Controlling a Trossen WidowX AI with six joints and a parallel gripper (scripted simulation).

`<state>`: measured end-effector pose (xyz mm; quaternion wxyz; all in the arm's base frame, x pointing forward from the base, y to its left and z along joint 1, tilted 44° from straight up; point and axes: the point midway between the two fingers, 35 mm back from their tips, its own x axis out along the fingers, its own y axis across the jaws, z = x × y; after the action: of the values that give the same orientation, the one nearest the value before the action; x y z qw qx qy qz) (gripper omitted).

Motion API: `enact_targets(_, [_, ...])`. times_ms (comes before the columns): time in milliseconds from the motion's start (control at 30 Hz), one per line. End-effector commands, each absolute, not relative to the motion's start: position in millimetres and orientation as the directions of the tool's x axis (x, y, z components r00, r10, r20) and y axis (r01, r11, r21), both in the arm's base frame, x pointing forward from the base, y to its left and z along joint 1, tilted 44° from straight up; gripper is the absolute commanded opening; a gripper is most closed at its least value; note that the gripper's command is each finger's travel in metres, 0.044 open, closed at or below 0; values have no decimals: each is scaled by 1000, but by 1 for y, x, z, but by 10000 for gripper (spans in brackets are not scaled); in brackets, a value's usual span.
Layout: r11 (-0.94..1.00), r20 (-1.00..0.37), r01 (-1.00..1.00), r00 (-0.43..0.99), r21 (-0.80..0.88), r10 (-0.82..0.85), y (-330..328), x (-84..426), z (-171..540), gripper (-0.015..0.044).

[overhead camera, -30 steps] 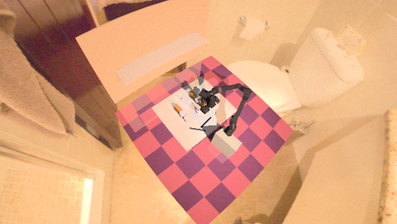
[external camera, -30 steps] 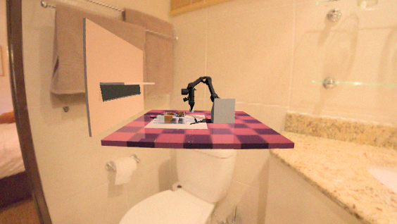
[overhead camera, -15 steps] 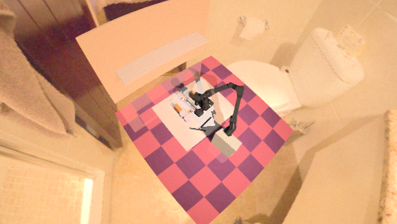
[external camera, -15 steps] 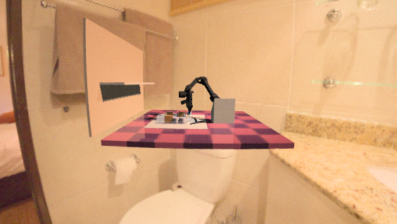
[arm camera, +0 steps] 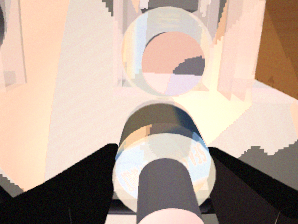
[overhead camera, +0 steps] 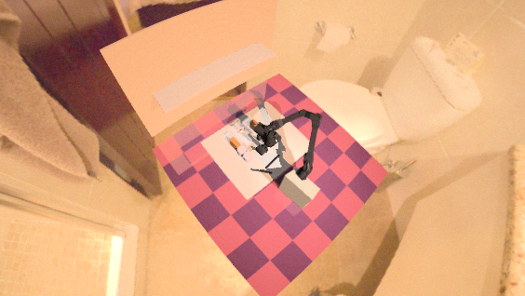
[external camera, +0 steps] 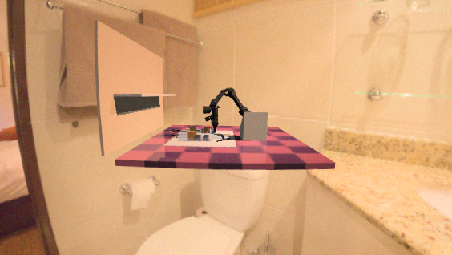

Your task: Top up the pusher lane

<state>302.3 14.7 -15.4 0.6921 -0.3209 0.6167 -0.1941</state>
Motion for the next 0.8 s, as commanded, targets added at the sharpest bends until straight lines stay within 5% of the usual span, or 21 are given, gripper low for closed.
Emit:
enact_targets(0, [715,-726,-132,164,-687,-668,14,303,-16,0])
enact_targets(767, [715,-726,-131,165,-687,-667,16,312,-16,0])
